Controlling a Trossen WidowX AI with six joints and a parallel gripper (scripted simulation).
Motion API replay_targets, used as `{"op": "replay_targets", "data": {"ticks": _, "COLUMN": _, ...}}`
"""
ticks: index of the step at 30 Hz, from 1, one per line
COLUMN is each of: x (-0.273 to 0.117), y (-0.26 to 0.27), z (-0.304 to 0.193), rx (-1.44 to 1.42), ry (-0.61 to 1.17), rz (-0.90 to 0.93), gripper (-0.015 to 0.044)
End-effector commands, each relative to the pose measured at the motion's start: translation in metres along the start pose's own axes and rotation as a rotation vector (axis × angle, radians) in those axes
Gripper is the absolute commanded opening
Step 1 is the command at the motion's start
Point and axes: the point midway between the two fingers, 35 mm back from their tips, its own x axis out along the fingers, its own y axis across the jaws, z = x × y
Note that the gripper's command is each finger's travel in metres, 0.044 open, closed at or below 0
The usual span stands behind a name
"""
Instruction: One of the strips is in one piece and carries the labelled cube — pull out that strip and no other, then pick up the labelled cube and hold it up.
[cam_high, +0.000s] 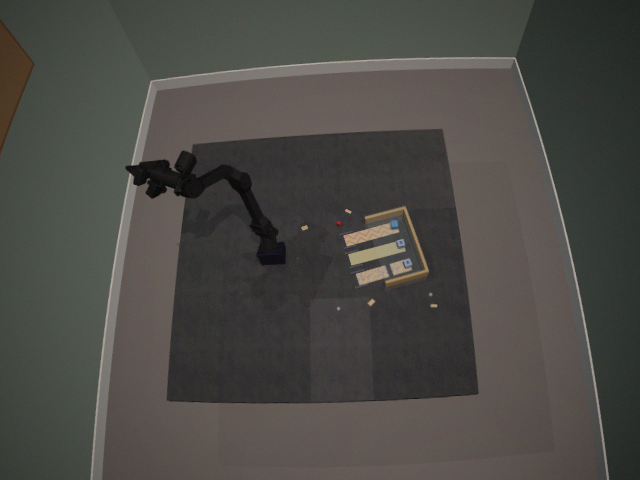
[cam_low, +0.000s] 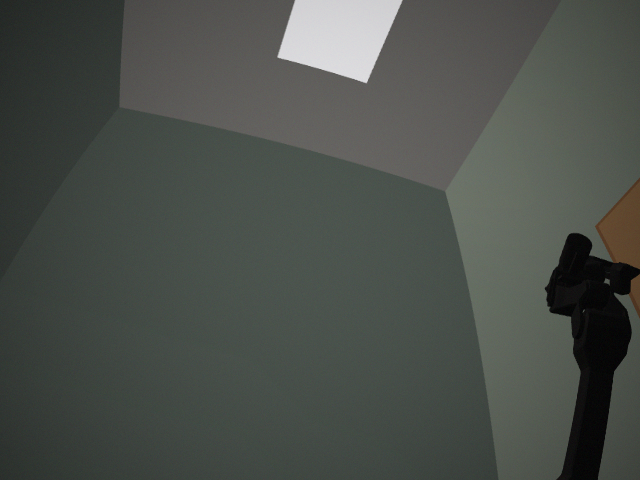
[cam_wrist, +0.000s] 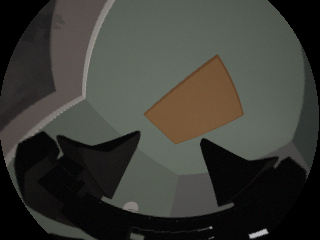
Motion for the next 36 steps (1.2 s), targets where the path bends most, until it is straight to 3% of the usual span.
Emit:
{"op": "replay_targets", "data": {"ticks": 1, "x": -0.002, "y": -0.002, "z": 0.000, "rx": -0.008, "ry": 0.001, "rz": -0.008, "gripper": 0.0400}}
{"op": "replay_targets", "data": {"ticks": 8, "x": -0.070, "y": -0.062, "z": 0.004, "rx": -0.318, "ry": 0.070, "rz": -0.336, "gripper": 0.0400}}
{"op": "replay_targets", "data": {"ticks": 18, "x": -0.212, "y": -0.124, "z": 0.014, "rx": -0.732, "ry": 0.349, "rz": -0.842, "gripper": 0.0400}}
{"op": "replay_targets", "data": {"ticks": 27, "x": -0.363, "y": -0.129, "z": 0.027, "rx": -0.978, "ry": 0.777, "rz": -1.247, "gripper": 0.0400}}
{"op": "replay_targets", "data": {"ticks": 36, "x": -0.508, "y": -0.077, "z": 0.044, "rx": -1.058, "ry": 1.351, "rz": -1.546, "gripper": 0.0400}}
